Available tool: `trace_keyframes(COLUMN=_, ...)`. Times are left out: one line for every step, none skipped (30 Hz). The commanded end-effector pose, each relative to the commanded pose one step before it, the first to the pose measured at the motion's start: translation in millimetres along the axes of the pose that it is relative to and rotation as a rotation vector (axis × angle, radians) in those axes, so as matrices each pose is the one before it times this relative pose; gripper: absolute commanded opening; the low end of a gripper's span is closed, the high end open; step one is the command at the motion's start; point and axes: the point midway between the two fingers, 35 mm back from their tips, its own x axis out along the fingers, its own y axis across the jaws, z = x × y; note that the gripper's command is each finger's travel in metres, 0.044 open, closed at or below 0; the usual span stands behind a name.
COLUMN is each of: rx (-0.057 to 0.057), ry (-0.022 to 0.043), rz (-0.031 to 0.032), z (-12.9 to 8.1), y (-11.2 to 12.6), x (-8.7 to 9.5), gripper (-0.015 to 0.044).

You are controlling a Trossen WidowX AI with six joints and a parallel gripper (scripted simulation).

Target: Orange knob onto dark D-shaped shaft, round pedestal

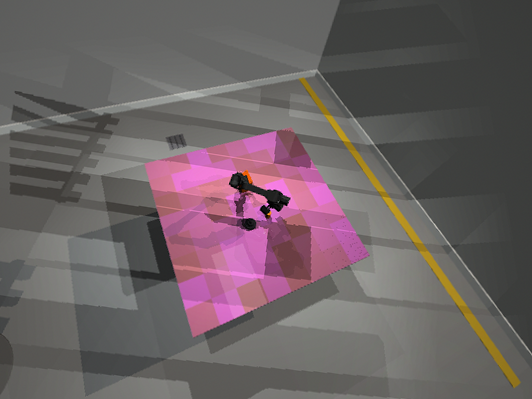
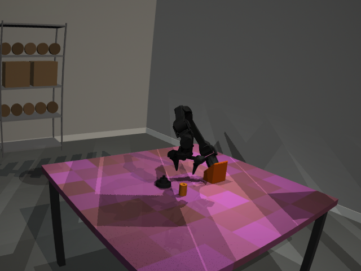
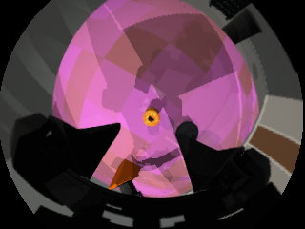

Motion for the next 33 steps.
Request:
trace_keyframes(rx=0.4484, ry=-0.00008, rz=-0.00814, z=0.01, y=-0.93, x=0.29, gripper=0.0440)
trace_keyframes(rx=0.0000, ry=0.00000, rz=0.00000, z=0.00, y=0.00, x=0.00, gripper=0.0440)
trace_keyframes(rx=0.0000, ry=0.00000, rz=0.00000, z=0.00, y=0.00, x=0.00, gripper=0.0440)
trace_keyframes(rx=0.0000, ry=0.00000, rz=0.00000, z=0.00, y=0.00, x=0.00, gripper=0.0440)
trace_keyframes(rx=0.0000, ry=0.00000, rz=0.00000, z=0.00, y=0.00, x=0.00, gripper=0.0440)
trace_keyframes(rx=0.0000, ry=0.00000, rz=0.00000, z=0.00, y=0.00, x=0.00, gripper=0.0440)
trace_keyframes(rx=0.0000, ry=-0.00001, rz=-0.00007, z=0.61, y=-1.13, x=-0.04, gripper=0.0440)
trace_keyframes(rx=0.0000, ry=0.00000, rz=0.00000, z=0.00, y=0.00, x=0.00, gripper=0.0440)
trace_keyframes(rx=0.0000, ry=0.00000, rz=0.00000, z=0.00, y=0.00, x=0.00, gripper=0.0440)
trace_keyframes(rx=0.0000, ry=0.00000, rz=0.00000, z=0.00, y=0.00, x=0.00, gripper=0.0440)
trace_keyframes(rx=0.0000, ry=0.00000, rz=0.00000, z=0.00, y=0.00, x=0.00, gripper=0.0440)
trace_keyframes(rx=0.0000, ry=0.00000, rz=0.00000, z=0.00, y=0.00, x=0.00, gripper=0.0440)
trace_keyframes(rx=0.0000, ry=0.00000, rz=0.00000, z=0.00, y=0.00, x=0.00, gripper=0.0440)
trace_keyframes(rx=0.0000, ry=0.00000, rz=0.00000, z=0.00, y=0.00, x=0.00, gripper=0.0440)
trace_keyframes(rx=0.0000, ry=0.00000, rz=0.00000, z=0.00, y=0.00, x=0.00, gripper=0.0440)
trace_keyframes(rx=0.0015, ry=-0.00004, rz=0.00002, z=0.11, y=0.05, x=1.96, gripper=0.0440)
trace_keyframes(rx=0.0044, ry=-0.00011, rz=-0.00001, z=0.25, y=0.10, x=5.88, gripper=0.0440)
trace_keyframes(rx=0.0074, ry=-0.00015, rz=-0.00020, z=0.17, y=0.02, x=9.77, gripper=0.0440)
trace_keyframes(rx=0.0074, ry=-0.00011, rz=-0.00043, z=-0.14, y=-0.17, x=9.71, gripper=0.0440)
trace_keyframes(rx=0.0045, ry=-0.00004, rz=-0.00037, z=-0.23, y=-0.19, x=5.79, gripper=0.0440)
trace_keyframes(rx=0.0015, ry=-0.00001, rz=-0.00014, z=-0.10, y=-0.08, x=1.92, gripper=0.0440)
trace_keyframes(rx=0.0000, ry=0.00000, rz=0.00000, z=0.00, y=0.00, x=0.00, gripper=0.0440)
trace_keyframes(rx=0.0000, ry=0.00000, rz=0.00000, z=0.00, y=0.00, x=0.00, gripper=0.0440)
trace_keyframes(rx=0.0000, ry=0.00000, rz=0.00000, z=0.00, y=0.00, x=0.00, gripper=0.0440)
trace_keyframes(rx=0.0000, ry=-0.00002, rz=-0.00002, z=0.02, y=0.01, x=1.21, gripper=0.0440)
trace_keyframes(rx=0.0000, ry=-0.00005, rz=-0.00008, z=0.03, y=0.01, x=3.62, gripper=0.0440)
trace_keyframes(rx=0.0001, ry=-0.00006, rz=-0.00019, z=-0.03, y=-0.03, x=5.42, gripper=0.0440)
trace_keyframes(rx=0.0000, ry=-0.00003, rz=-0.00017, z=-0.07, y=-0.05, x=3.60, gripper=0.0440)
trace_keyframes(rx=0.0000, ry=-0.00001, rz=-0.00006, z=-0.03, y=-0.02, x=1.20, gripper=0.0440)
trace_keyframes(rx=0.0000, ry=0.00000, rz=0.00000, z=0.00, y=0.00, x=0.00, gripper=0.0440)
trace_keyframes(rx=0.0000, ry=0.00000, rz=0.00000, z=0.00, y=0.00, x=0.00, gripper=0.0440)
trace_keyframes(rx=0.0000, ry=0.00000, rz=0.00000, z=0.00, y=0.00, x=0.00, gripper=0.0440)
trace_keyframes(rx=0.0000, ry=-0.00001, rz=0.00002, z=0.02, y=0.02, x=0.27, gripper=0.0440)
